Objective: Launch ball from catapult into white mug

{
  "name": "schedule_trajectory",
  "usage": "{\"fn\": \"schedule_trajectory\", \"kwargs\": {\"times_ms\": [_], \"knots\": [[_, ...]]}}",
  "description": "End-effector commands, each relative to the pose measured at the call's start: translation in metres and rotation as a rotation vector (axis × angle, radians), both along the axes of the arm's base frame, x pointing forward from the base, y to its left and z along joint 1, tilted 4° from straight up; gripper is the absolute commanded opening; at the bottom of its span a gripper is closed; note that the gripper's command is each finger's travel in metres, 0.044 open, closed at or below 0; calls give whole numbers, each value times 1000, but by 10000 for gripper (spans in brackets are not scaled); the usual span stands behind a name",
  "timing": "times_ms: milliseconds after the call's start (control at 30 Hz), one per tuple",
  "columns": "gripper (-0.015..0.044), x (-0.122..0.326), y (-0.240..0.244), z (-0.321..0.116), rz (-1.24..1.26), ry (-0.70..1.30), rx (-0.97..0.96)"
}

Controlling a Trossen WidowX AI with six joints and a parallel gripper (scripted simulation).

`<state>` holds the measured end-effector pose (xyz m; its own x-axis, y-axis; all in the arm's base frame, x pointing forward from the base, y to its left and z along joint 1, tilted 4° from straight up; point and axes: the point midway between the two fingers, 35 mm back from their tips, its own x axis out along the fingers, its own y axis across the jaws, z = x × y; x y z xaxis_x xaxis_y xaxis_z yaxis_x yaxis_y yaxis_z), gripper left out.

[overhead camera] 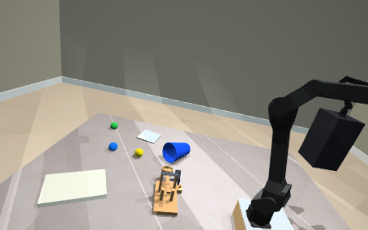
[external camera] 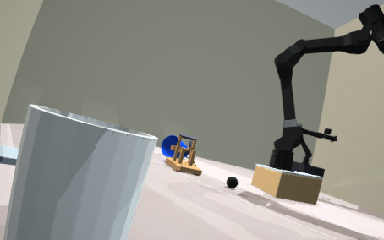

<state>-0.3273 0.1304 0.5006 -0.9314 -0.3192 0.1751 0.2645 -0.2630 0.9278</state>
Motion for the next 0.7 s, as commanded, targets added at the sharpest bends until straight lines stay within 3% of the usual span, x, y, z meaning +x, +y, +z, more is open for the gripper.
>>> {"fn": "schedule_trajectory", "kwargs": {"times_ms": [0,667], "knots": [[440,5,34,-12,-126,-8,46],[440,91,180,-61,-698,-139,285]]}}
